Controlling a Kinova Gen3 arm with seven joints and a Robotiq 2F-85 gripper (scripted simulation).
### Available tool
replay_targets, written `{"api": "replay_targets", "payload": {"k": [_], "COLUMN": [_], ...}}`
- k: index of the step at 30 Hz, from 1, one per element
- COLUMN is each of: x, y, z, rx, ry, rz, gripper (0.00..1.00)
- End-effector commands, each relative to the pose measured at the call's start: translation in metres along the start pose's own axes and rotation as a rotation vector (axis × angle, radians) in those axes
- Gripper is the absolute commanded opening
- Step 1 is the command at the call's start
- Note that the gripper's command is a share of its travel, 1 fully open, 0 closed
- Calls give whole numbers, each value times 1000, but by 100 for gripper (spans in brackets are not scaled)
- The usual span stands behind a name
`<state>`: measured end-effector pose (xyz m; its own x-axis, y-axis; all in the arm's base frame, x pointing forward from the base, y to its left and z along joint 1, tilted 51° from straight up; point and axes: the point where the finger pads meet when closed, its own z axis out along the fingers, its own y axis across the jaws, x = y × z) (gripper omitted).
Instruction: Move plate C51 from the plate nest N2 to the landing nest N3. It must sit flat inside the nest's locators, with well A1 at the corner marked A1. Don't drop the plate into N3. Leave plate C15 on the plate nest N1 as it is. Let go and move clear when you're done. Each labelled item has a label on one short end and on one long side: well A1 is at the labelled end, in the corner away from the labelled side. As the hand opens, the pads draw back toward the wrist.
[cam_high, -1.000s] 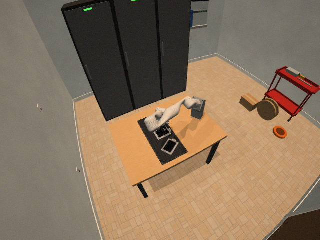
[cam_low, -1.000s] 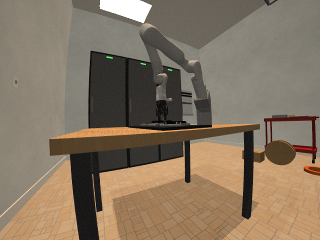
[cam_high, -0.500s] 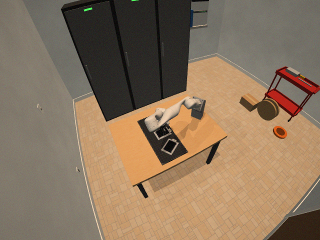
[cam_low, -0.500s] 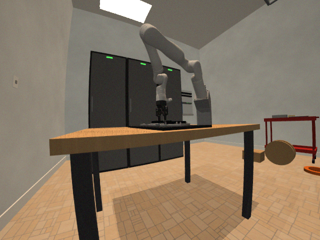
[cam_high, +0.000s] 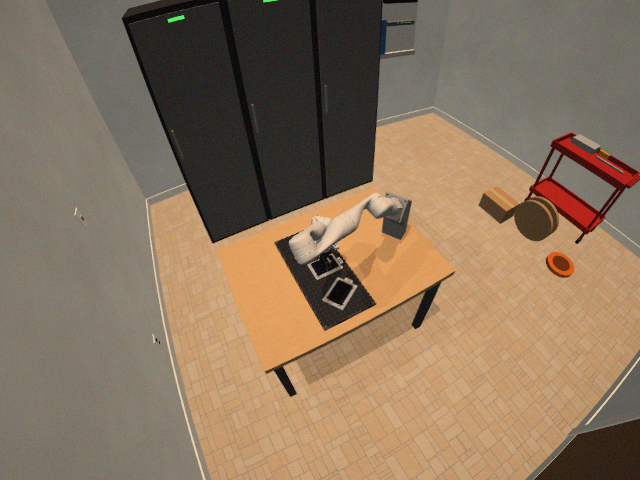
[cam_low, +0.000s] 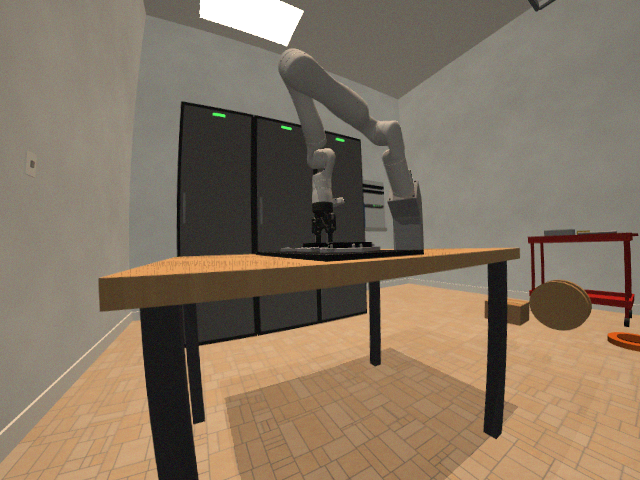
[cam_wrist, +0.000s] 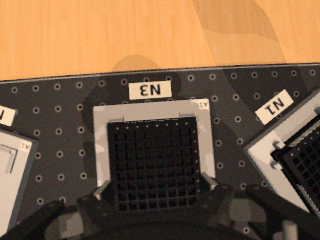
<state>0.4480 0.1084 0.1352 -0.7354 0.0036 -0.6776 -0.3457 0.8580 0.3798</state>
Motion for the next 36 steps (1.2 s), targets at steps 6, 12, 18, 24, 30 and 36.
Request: {"api": "replay_targets", "payload": {"k": [6, 12, 18, 24, 30, 36], "x": [0, 0, 0, 0, 0, 0], "y": [0, 0, 0, 0, 0, 0], "z": [2, 4, 5, 5, 4, 4], "rx": [0, 0, 0, 0, 0, 0], "ry": [0, 0, 0, 0, 0, 0], "rz": [0, 0, 0, 0, 0, 0], "gripper": [0, 0, 0, 0, 100, 100]}}
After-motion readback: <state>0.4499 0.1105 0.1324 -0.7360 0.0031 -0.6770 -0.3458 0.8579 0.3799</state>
